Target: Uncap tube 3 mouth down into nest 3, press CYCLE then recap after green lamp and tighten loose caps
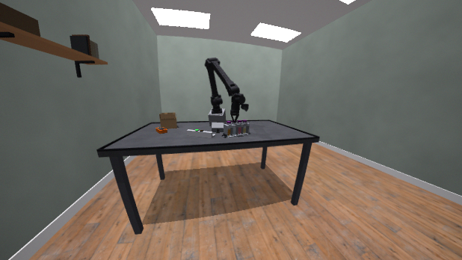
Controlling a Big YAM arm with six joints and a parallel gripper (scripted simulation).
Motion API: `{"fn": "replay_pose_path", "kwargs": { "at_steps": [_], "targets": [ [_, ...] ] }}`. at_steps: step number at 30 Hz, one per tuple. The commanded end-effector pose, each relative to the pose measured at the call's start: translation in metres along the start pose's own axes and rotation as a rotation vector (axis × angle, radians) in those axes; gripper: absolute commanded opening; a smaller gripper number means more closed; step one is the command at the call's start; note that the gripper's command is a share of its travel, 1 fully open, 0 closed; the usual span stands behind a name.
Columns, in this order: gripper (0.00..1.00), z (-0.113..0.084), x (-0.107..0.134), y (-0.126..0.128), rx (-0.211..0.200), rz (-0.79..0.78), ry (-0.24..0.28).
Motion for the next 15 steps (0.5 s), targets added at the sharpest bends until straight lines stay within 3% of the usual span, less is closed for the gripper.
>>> {"fn": "replay_pose_path", "kwargs": {
  "at_steps": [1, 15],
  "targets": [
    [0.49, -0.0047, -0.0067, 0.0018, 0.025, -0.204, -0.016],
    [0.49, -0.0060, -0.0070, 0.0022, 0.032, -0.701, -0.009]
  ]
}}
Point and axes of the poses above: the point where the finger pads meet when closed, its own z axis out along the fingers, its own y axis across the jaws, x = y × z, the point moved 6 cm from there along -z, back along the fingers, and after that the axes turned 15 degrees about -z, right-handed, at the moved point
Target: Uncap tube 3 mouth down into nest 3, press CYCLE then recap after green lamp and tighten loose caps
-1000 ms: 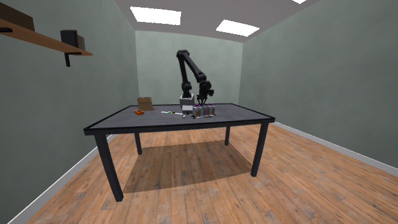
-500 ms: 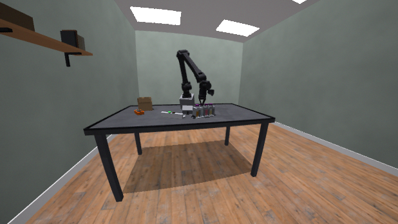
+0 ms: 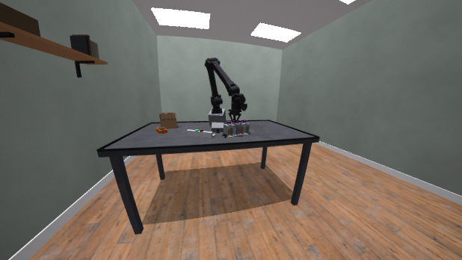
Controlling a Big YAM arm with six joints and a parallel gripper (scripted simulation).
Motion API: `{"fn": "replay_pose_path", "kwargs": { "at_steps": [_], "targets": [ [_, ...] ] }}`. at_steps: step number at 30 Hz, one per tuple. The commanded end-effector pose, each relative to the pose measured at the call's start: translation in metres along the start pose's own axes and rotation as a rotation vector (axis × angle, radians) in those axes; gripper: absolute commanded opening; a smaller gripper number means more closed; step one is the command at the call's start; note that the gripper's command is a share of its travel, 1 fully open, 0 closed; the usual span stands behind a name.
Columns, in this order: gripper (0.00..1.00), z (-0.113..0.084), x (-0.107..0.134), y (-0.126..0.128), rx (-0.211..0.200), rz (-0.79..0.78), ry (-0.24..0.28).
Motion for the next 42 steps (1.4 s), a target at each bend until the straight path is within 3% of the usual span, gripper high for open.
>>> {"fn": "replay_pose_path", "kwargs": {
  "at_steps": [1, 7, 8, 22, 36, 38, 42],
  "targets": [
    [0.49, -0.0057, -0.0064, -0.0012, 0.032, -0.183, -0.001],
    [0.49, -0.0024, -0.0073, -0.0006, 0.023, -0.185, -0.003],
    [0.00, -0.0054, 0.0008, -0.0060, 0.023, -0.161, 0.004],
    [0.00, -0.0007, -0.0080, 0.0018, 0.007, -0.183, -0.006],
    [0.00, 0.0018, -0.0075, 0.0012, 0.006, 0.534, -0.005],
    [0.00, 0.0018, -0.0075, 0.0012, 0.006, 0.534, -0.005],
    [0.00, 0.0032, -0.0076, 0.0016, 0.001, 0.734, -0.005]
  ]
}}
Point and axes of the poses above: the point where the finger pads meet when closed, its own z axis out along the fingers, its own y axis across the jaws, x = y × z, the point moved 6 cm from there along -z, back along the fingers, and after that the axes turned 15 degrees about -z, right-handed, at the moved point
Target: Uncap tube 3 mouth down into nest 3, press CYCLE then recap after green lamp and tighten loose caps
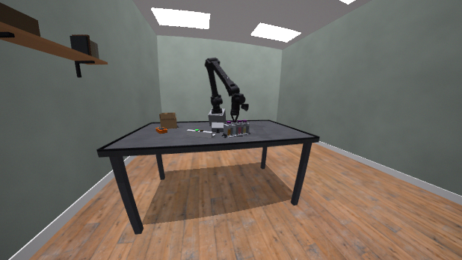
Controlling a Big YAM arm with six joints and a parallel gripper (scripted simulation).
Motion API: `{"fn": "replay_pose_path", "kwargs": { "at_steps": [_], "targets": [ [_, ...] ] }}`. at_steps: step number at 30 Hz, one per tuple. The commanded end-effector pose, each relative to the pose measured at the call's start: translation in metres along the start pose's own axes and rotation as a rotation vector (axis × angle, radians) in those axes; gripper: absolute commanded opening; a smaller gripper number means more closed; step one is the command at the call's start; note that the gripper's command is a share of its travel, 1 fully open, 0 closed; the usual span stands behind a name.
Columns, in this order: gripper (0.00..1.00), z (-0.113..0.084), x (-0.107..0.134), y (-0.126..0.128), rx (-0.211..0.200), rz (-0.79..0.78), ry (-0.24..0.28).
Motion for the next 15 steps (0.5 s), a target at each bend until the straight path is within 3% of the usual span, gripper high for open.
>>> {"fn": "replay_pose_path", "kwargs": {
  "at_steps": [1, 11, 13, 15],
  "targets": [
    [0.00, 0.0035, -0.0050, 0.0044, -0.002, 0.243, 0.004],
    [0.00, 0.0076, -0.0044, 0.0053, -0.008, 0.743, 0.011],
    [0.00, 0.0076, -0.0044, 0.0053, -0.008, 0.743, 0.011],
    [0.00, 0.0078, -0.0045, 0.0053, -0.008, 0.844, 0.010]
  ]
}}
Point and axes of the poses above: the point where the finger pads meet when closed, its own z axis out along the fingers, its own y axis across the jaws, x = y × z, the point moved 6 cm from there along -z, back along the fingers, and after that the axes turned 15 degrees about -z, right-handed, at the moved point
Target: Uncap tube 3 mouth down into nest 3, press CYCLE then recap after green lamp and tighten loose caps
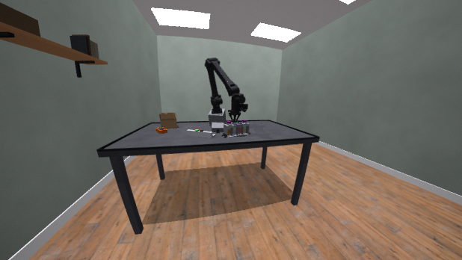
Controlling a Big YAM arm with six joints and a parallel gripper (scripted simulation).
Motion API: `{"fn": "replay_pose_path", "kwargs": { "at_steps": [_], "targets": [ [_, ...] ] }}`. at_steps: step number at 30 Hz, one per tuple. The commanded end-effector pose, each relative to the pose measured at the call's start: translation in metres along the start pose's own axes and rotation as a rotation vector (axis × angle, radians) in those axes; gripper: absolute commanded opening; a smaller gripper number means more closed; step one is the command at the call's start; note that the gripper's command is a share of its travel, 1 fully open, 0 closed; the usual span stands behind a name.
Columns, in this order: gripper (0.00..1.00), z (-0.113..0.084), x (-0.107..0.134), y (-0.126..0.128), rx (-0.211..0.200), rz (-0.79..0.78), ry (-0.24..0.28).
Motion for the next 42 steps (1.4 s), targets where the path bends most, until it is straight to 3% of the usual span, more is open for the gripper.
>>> {"fn": "replay_pose_path", "kwargs": {
  "at_steps": [1, 13, 15, 30, 32, 42],
  "targets": [
    [0.00, 0.0078, -0.0001, 0.0074, -0.007, 0.232, 0.012],
    [0.00, 0.0093, 0.0000, 0.0061, -0.003, 0.829, 0.010],
    [0.00, 0.0093, 0.0000, 0.0061, -0.003, 0.829, 0.010],
    [0.00, 0.0107, 0.0007, 0.0054, -0.001, 1.575, 0.012],
    [0.00, 0.0107, 0.0007, 0.0054, -0.001, 1.575, 0.012],
    [0.00, 0.0088, 0.0001, 0.0070, 0.002, 2.085, 0.018]
  ]
}}
Point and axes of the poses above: the point where the finger pads meet when closed, its own z axis out along the fingers, its own y axis across the jaws, x = y × z, the point moved 6 cm from there along -z, back along the fingers, and after that the axes turned 15 degrees about -z, right-handed, at the moved point
